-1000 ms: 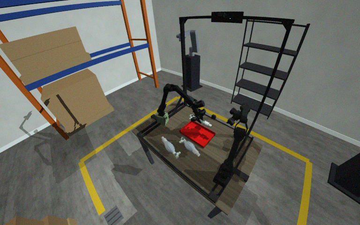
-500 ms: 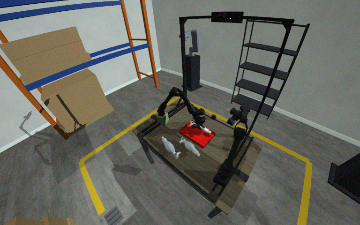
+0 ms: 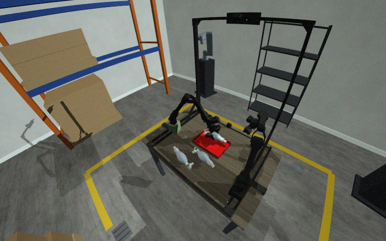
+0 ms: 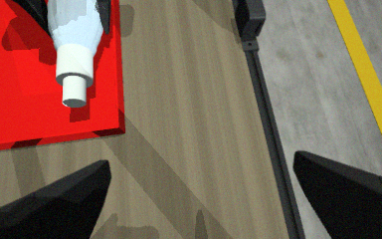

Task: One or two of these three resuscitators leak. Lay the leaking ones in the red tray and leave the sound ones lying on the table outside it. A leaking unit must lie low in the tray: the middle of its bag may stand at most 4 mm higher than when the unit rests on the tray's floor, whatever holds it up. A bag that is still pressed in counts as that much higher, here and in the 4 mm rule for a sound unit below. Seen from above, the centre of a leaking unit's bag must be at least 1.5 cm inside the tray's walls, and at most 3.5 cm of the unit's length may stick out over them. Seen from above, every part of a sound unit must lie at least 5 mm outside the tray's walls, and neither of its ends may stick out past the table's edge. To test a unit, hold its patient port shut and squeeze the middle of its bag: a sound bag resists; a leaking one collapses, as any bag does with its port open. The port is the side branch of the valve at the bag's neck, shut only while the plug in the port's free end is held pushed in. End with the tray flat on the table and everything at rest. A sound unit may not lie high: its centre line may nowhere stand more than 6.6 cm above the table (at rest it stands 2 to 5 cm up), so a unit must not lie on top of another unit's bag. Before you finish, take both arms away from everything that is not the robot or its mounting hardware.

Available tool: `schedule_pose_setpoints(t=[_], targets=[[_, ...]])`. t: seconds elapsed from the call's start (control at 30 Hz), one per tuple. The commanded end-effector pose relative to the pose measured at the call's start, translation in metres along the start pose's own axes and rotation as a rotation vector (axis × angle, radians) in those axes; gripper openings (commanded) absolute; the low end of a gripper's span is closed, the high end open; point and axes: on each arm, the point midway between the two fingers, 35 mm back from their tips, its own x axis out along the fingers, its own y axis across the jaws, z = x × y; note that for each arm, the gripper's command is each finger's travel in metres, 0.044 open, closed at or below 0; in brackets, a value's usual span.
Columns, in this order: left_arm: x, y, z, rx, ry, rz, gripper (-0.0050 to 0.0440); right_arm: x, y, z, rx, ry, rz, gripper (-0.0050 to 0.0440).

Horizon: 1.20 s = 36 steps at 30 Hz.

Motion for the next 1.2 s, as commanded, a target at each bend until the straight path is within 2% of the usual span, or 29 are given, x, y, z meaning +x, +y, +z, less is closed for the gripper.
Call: schedule_pose_setpoints(t=[0.0, 0.7, 0.73, 0.83, 1.17], targets=[[-0.001, 0.000, 0.000, -0.002, 0.001, -0.001, 0.0440, 0.000, 0.000, 0.001, 0.002, -0.002, -0.001, 0.0440], [-0.001, -0.001, 0.000, -0.001, 0.002, -0.003, 0.0440, 0.000, -0.002, 0.002, 0.004, -0.004, -0.010, 0.0440], [-0.001, 0.000, -0.001, -0.001, 0.000, -0.002, 0.0440, -0.058, -0.001, 0.041, 0.004, -0.003, -0.010, 0.0440], [-0.001, 0.000, -0.001, -0.001, 0.000, -0.002, 0.0440, -0.079, -0.001, 0.055, 0.004, -0.003, -0.010, 0.0440], [-0.001, 0.000, -0.001, -0.001, 0.000, -0.002, 0.0440, -0.082, -0.001, 0.057, 0.004, -0.003, -0.010, 0.0440]])
